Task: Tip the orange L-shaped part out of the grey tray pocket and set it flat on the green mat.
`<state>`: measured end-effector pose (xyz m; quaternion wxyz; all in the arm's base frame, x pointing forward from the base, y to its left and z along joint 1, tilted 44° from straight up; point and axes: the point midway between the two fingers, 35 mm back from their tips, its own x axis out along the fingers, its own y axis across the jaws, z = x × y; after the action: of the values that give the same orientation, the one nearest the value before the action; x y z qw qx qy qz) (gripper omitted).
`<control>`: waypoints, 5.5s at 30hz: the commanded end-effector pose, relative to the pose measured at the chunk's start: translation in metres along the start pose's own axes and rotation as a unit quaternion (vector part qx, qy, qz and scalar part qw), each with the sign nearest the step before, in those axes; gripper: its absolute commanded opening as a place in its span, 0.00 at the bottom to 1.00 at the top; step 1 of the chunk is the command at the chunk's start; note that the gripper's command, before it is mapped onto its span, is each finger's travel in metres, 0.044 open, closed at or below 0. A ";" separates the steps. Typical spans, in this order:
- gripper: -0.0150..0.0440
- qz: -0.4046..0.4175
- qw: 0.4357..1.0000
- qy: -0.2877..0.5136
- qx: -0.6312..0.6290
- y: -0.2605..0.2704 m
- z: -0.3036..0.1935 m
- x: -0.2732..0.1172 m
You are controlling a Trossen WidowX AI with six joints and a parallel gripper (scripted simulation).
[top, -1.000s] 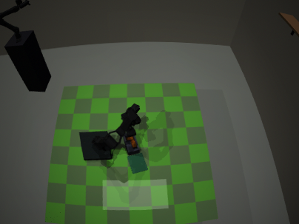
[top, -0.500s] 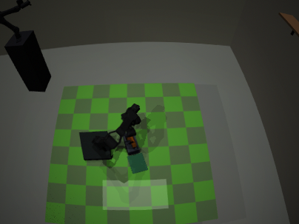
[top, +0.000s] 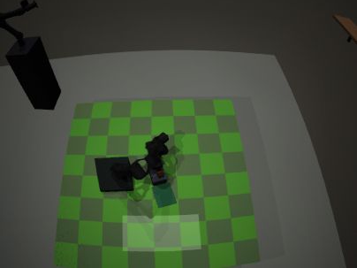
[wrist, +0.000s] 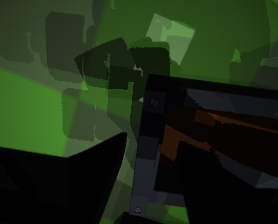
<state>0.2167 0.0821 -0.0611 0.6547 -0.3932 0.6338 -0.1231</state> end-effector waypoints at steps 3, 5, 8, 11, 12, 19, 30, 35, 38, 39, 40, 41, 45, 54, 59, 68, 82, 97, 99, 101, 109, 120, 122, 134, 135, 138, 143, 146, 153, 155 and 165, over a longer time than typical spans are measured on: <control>0.56 -0.002 1.000 0.001 -0.005 0.000 -0.001 0.008; 0.56 -0.002 1.000 0.001 -0.005 0.000 -0.001 0.011; 0.56 -0.002 1.000 0.001 -0.005 0.000 -0.001 0.016; 0.56 -0.002 1.000 0.001 -0.005 0.000 -0.001 0.021; 0.56 -0.002 1.000 0.001 -0.005 0.000 -0.001 0.022; 0.56 -0.003 1.000 0.001 -0.005 -0.001 -0.001 0.033; 0.56 -0.003 1.000 0.001 -0.005 -0.001 -0.001 0.037; 0.56 -0.003 1.000 0.001 -0.005 -0.001 -0.001 0.037; 0.56 0.001 1.000 -0.004 0.000 0.000 0.001 0.033; 0.56 0.001 1.000 -0.004 0.000 0.000 0.001 0.033; 0.56 0.001 1.000 -0.004 0.000 0.000 0.001 0.033; 0.56 0.001 1.000 -0.004 0.000 0.000 0.001 0.033; 0.56 0.001 1.000 -0.004 -0.001 0.002 0.001 0.031; 0.56 -0.002 1.000 0.001 -0.005 0.012 -0.001 0.018; 0.56 0.000 1.000 0.000 -0.005 0.008 0.003 -0.030; 0.56 -0.001 1.000 -0.006 -0.009 0.003 0.002 -0.070; 0.56 -0.001 1.000 -0.006 -0.009 0.003 0.002 -0.070; 0.73 0.001 0.985 -0.005 0.172 -0.015 0.006 -0.072; 0.73 0.001 0.959 -0.004 0.284 -0.027 0.008 -0.072; 0.73 0.001 0.920 -0.003 0.393 -0.038 0.010 -0.073; 0.73 -0.003 0.715 -0.001 0.699 -0.077 0.011 -0.073; 0.73 -0.003 0.711 -0.001 0.703 -0.078 0.011 -0.066; 0.73 -0.003 0.711 -0.001 0.703 -0.078 0.011 -0.055; 0.73 -0.003 0.711 -0.002 0.703 -0.078 0.012 -0.034; 0.73 -0.003 0.711 -0.002 0.703 -0.078 0.012 -0.032; 0.73 -0.003 0.711 -0.002 0.703 -0.078 0.012 -0.027; 0.73 -0.003 0.711 -0.002 0.703 -0.078 0.012 -0.019; 0.73 -0.003 0.711 -0.002 0.703 -0.078 0.012 -0.014; 0.73 -0.003 0.711 -0.002 0.703 -0.079 0.011 -0.003; 0.73 -0.004 0.711 -0.002 0.704 -0.079 0.011 0.000; 0.55 0.000 0.706 -0.003 0.708 -0.080 0.012 0.002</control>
<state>0.2554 0.0318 -0.0109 0.7421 0.1848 0.3588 -0.5352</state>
